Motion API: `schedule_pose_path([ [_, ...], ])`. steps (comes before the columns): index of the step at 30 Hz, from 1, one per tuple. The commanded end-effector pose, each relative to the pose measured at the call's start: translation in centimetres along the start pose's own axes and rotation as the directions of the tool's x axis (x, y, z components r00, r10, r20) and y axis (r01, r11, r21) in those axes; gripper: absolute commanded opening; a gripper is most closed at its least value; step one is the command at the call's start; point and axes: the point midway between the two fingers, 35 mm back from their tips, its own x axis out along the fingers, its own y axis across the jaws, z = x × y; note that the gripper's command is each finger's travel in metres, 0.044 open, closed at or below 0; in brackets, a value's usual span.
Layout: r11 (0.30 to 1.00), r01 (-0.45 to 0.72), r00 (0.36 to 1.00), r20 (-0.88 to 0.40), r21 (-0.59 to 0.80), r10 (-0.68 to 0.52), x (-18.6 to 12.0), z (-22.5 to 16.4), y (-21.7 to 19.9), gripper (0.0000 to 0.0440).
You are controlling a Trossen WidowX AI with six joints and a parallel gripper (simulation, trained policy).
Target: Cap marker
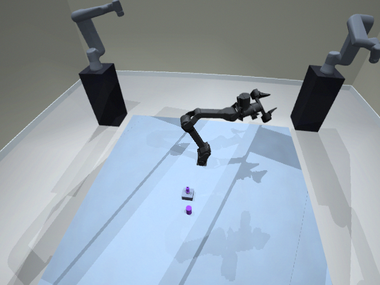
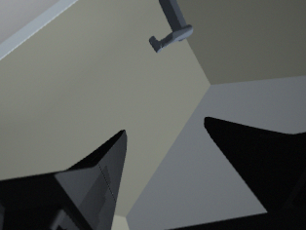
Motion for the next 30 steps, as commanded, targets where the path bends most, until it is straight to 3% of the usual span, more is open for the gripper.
schedule_pose_path([
  [1, 1.0, -0.008, 1.0, 0.004, 0.006, 0.008, -0.1, 0.0, 0.2, 0.0376],
  [5, 0.999, -0.045, 0.999, 0.02, 0.023, 0.044, -0.4, -0.1, 0.9, 0.0279],
  [7, 0.997, -0.064, 0.998, 0.03, 0.032, 0.063, -0.6, -0.1, 1.2, 0.0258],
  [30, 0.952, -0.263, 0.96, 0.145, 0.157, 0.241, -3.0, -0.1, 4.2, 0.0324],
])
